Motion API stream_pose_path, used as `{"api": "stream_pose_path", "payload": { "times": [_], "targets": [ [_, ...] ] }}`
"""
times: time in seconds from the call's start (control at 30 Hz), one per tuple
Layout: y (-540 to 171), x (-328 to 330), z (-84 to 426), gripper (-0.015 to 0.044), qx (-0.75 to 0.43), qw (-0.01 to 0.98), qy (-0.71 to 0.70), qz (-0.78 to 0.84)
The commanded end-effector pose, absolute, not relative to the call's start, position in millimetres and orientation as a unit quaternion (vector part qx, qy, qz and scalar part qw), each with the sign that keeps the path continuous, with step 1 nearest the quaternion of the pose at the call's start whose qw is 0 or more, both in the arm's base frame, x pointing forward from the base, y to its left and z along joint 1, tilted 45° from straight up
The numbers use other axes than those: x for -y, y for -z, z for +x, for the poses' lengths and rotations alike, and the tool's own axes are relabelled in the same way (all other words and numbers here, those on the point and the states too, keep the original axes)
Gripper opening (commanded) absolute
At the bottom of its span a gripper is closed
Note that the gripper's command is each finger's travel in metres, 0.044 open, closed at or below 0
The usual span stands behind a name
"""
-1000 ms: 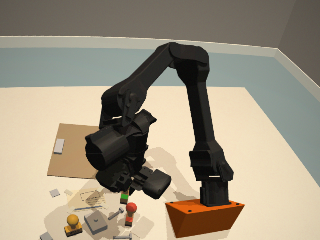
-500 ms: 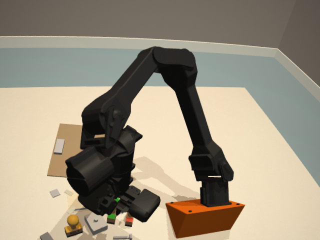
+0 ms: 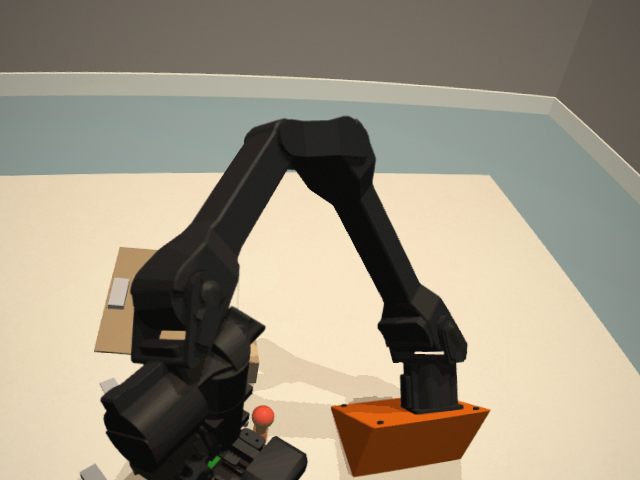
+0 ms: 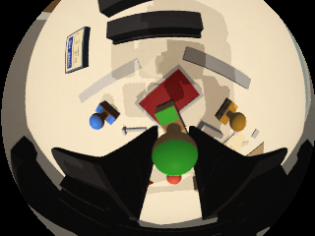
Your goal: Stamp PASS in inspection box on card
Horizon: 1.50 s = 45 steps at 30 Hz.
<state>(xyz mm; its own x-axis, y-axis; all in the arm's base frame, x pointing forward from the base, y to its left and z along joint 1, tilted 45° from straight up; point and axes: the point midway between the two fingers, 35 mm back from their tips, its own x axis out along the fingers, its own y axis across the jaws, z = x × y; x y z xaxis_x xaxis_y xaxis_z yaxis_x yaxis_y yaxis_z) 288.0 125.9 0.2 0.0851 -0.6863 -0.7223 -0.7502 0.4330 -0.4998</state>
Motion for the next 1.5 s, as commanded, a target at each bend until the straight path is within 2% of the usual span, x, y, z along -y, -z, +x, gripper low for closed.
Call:
{"api": "stream_pose_path", "payload": {
  "times": [0.0,1.47],
  "targets": [
    [6,-132,290,0.0,-0.676,0.512,-0.031,-0.529],
    [26,-113,294,0.0,-0.676,0.512,-0.031,-0.529]
  ]
}}
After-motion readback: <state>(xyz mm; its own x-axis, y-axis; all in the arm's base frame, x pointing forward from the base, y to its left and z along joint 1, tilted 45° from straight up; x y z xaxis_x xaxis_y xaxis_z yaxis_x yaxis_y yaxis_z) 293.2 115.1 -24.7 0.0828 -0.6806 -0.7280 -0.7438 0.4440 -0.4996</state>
